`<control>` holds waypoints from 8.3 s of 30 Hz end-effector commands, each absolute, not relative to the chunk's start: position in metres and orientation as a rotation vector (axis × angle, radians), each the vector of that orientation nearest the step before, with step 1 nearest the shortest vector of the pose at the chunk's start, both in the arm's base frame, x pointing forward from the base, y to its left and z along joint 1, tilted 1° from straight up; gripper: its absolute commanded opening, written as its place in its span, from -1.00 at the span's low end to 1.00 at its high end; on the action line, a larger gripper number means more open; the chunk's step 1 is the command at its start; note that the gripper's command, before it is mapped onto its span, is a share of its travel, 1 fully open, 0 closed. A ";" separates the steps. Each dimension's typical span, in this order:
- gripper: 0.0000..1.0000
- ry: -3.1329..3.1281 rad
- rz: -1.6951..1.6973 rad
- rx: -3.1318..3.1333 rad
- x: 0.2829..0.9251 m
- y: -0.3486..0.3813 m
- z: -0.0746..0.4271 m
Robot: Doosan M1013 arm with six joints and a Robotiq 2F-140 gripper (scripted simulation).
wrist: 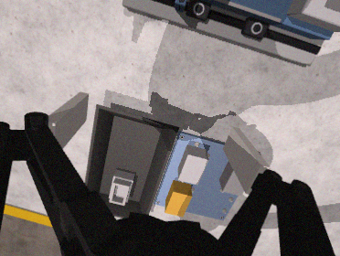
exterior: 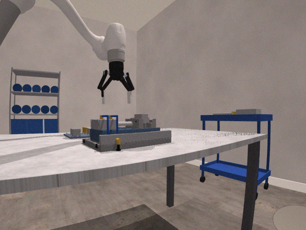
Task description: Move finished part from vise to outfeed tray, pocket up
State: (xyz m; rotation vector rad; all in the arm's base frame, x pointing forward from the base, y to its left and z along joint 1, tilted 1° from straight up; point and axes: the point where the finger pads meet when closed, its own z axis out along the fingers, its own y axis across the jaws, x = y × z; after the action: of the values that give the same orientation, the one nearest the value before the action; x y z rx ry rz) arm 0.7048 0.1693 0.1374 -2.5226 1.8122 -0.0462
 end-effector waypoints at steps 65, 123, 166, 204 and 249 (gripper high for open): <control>-1.00 1.877 -0.003 -2.543 0.771 -0.006 0.174; -0.20 1.877 -0.003 -2.543 0.771 -0.006 0.167; -0.20 1.877 -0.003 -2.543 0.771 -0.007 0.112; -0.20 1.877 -0.003 -2.543 0.771 -0.007 0.111; -0.20 1.877 -0.003 -2.543 0.771 -0.007 0.111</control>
State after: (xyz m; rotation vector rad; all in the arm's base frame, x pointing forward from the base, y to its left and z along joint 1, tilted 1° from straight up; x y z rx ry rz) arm 0.7719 -0.0037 0.1144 -2.5351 1.8825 -0.0020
